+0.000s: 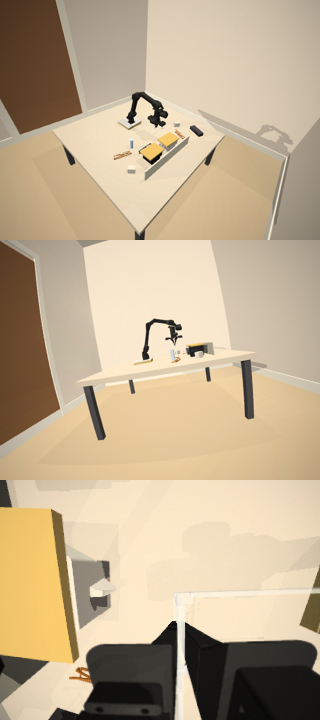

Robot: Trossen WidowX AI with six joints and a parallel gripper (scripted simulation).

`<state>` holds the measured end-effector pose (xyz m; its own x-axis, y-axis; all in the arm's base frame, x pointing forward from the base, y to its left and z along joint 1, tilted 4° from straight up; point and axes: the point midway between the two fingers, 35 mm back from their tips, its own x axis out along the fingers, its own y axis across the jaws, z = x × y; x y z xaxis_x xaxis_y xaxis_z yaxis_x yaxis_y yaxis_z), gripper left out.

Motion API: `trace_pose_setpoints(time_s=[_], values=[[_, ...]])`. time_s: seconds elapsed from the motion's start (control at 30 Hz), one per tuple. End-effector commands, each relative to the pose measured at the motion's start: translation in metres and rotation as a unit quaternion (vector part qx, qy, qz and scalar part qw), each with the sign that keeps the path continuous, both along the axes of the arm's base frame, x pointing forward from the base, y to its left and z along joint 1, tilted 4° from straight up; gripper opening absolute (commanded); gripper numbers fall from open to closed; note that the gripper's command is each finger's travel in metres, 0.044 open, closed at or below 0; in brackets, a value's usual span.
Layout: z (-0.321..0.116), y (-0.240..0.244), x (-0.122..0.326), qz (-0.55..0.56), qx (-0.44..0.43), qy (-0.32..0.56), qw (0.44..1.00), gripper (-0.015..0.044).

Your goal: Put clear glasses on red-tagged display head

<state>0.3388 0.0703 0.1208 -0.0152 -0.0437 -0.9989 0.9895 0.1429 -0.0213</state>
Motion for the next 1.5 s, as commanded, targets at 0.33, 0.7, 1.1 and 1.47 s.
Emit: trace_pose_setpoints(time_s=[0.33,0.7,1.1,1.47], values=[[-0.003,-0.077,-0.035,-0.075,-0.007,-0.005,0.997,0.0000],[-0.009,-0.078,-0.035,-0.076,-0.007,-0.005,0.997,0.0000],[-0.019,-0.079,-0.033,-0.076,-0.007,-0.005,0.997,0.0000],[-0.029,-0.079,-0.032,-0.076,-0.007,-0.005,0.997,0.0000]])
